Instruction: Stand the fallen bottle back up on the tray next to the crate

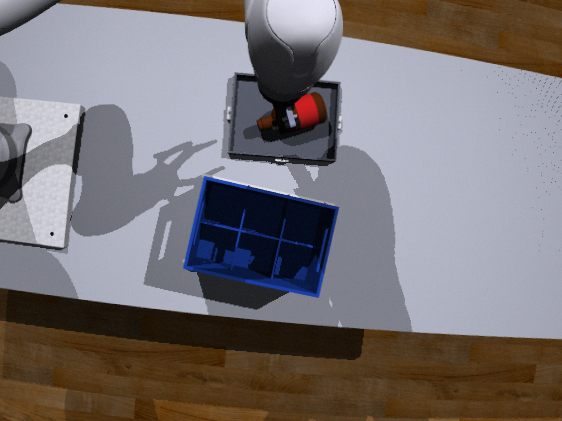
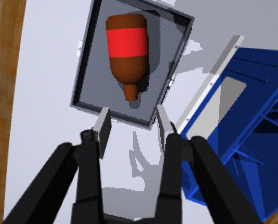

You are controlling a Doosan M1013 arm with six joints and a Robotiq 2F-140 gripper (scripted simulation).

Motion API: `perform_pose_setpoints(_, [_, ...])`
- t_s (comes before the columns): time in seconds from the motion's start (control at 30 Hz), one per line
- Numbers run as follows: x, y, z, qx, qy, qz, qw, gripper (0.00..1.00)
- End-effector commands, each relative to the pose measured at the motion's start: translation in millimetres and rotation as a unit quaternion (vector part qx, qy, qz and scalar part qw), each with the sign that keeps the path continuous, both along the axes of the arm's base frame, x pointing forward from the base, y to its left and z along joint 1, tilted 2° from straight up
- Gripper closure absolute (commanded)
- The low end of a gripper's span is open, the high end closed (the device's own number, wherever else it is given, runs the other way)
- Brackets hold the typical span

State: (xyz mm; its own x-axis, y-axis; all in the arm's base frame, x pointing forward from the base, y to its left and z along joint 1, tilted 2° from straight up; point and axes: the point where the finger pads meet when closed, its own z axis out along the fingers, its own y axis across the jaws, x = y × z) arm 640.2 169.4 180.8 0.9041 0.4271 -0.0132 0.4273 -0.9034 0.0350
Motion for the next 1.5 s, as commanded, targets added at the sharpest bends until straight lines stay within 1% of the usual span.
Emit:
perform_pose_setpoints(0.0, [0, 0, 0, 0.0, 0.0, 0.0, 1.0, 0.56])
perform_pose_setpoints(0.6, [0, 0, 0, 0.0, 0.0, 0.0, 1.0, 0.56])
perform_pose_setpoints(0.9, [0, 0, -5, 0.006, 0.007, 0.002, 1.0, 0.56])
perform_pose_setpoints(1.1, [-1, 0, -20, 0.006, 0.007, 0.002, 1.0, 0.56])
perform_pose_setpoints(1.17, [-1, 0, -20, 0.006, 0.007, 0.002, 1.0, 0.56])
perform_pose_setpoints(1.47, [-2, 1, -52, 0.006, 0.007, 0.002, 1.0, 0.56])
